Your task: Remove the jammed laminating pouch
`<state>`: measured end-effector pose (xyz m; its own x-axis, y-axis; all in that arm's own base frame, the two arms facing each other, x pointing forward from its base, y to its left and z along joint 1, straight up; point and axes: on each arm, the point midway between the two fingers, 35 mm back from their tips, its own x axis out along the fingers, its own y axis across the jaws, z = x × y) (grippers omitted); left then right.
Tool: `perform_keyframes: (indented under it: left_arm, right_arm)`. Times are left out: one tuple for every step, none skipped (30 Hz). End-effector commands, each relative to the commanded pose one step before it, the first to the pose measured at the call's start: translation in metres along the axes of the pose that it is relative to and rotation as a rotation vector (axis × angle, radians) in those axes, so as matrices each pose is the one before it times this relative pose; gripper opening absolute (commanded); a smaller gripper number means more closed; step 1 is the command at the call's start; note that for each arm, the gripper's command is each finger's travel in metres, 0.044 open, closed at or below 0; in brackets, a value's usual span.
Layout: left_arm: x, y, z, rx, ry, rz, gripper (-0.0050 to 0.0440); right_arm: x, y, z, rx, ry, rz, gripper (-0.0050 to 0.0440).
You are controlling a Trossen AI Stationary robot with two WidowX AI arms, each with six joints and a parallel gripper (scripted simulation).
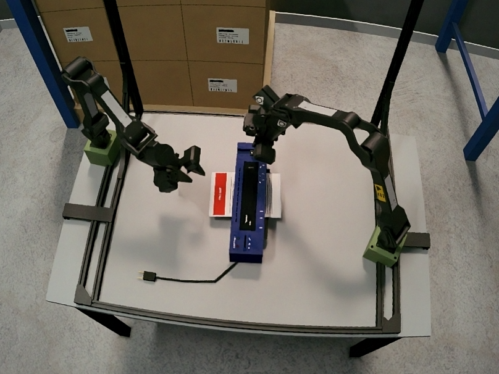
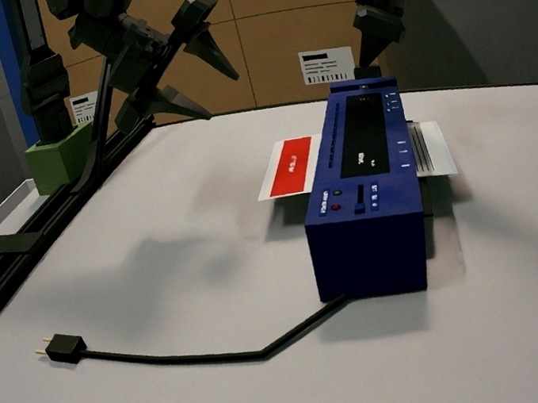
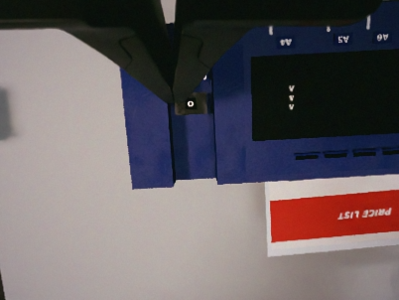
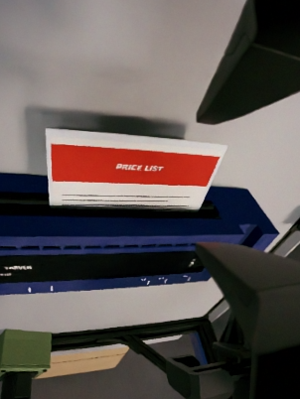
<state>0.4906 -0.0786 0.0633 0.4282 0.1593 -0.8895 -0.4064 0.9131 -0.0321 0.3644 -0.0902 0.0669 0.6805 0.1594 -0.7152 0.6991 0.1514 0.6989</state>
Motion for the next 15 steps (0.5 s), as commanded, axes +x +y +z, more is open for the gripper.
perform_keyframes:
  left_arm:
    - [0.03370, 0.00279, -0.00884, 0.00231, 0.00973, 0.01067, -0.0050]
    - [0.00664, 0.00009, -0.00179, 0.00009, 0.00104, 0.00126, -0.0050]
    - [0.00000, 0.00000, 0.00000, 0.00000, 0.00000, 0.00000, -0.0050]
    - [0.00000, 0.00000, 0.00000, 0.00000, 0.00000, 0.00000, -0.0050]
    - [0.00000, 0.00000, 0.00000, 0.00000, 0.00000, 0.00000, -0.0050]
    - [0.00000, 0.00000, 0.00000, 0.00000, 0.00000, 0.00000, -0.0050]
    - [0.00000, 0.00000, 0.00000, 0.00000, 0.00000, 0.00000, -0.0050]
    - [0.00000, 0.00000, 0.00000, 0.00000, 0.00000, 0.00000, -0.0050]
    - [0.00000, 0.00000, 0.00000, 0.00000, 0.00000, 0.00000, -0.0050]
    - [0.00000, 0.00000, 0.00000, 0.00000, 0.00000, 0.00000, -0.0050]
    - [0.00000, 0.00000, 0.00000, 0.00000, 0.00000, 0.00000, -0.0050]
    - [0.00000, 0.00000, 0.00000, 0.00000, 0.00000, 0.00000, -0.0050]
    - [-0.00688, -0.00167, 0.00300, -0.00309, -0.00958, -0.00758, -0.0050]
    - [0.00671, 0.00186, -0.00311, 0.00308, 0.00905, 0.00754, -0.0050]
    - [0.00000, 0.00000, 0.00000, 0.00000, 0.00000, 0.00000, -0.0050]
  right_arm:
    - [-0.00469, 0.00897, 0.00222, -0.01156, -0.01156, 0.02230, 0.0273]
    - [0.00000, 0.00000, 0.00000, 0.00000, 0.00000, 0.00000, 0.0273]
    - [0.00000, 0.00000, 0.00000, 0.00000, 0.00000, 0.00000, 0.0273]
    - [0.00000, 0.00000, 0.00000, 0.00000, 0.00000, 0.00000, 0.0273]
    - [0.00000, 0.00000, 0.00000, 0.00000, 0.00000, 0.00000, 0.0273]
    - [0.00000, 0.00000, 0.00000, 0.00000, 0.00000, 0.00000, 0.0273]
    - [0.00000, 0.00000, 0.00000, 0.00000, 0.00000, 0.00000, 0.0273]
    - [0.00000, 0.00000, 0.00000, 0.00000, 0.00000, 0.00000, 0.0273]
    - [0.00000, 0.00000, 0.00000, 0.00000, 0.00000, 0.00000, 0.0273]
    - [0.00000, 0.00000, 0.00000, 0.00000, 0.00000, 0.00000, 0.0273]
    - [0.00000, 0.00000, 0.00000, 0.00000, 0.00000, 0.00000, 0.0273]
    - [0.00000, 0.00000, 0.00000, 0.00000, 0.00000, 0.00000, 0.0273]
    - [0.00000, 0.00000, 0.00000, 0.00000, 0.00000, 0.00000, 0.0273]
    - [0.00000, 0.00000, 0.00000, 0.00000, 0.00000, 0.00000, 0.0273]
    - [0.00000, 0.00000, 0.00000, 0.00000, 0.00000, 0.00000, 0.0273]
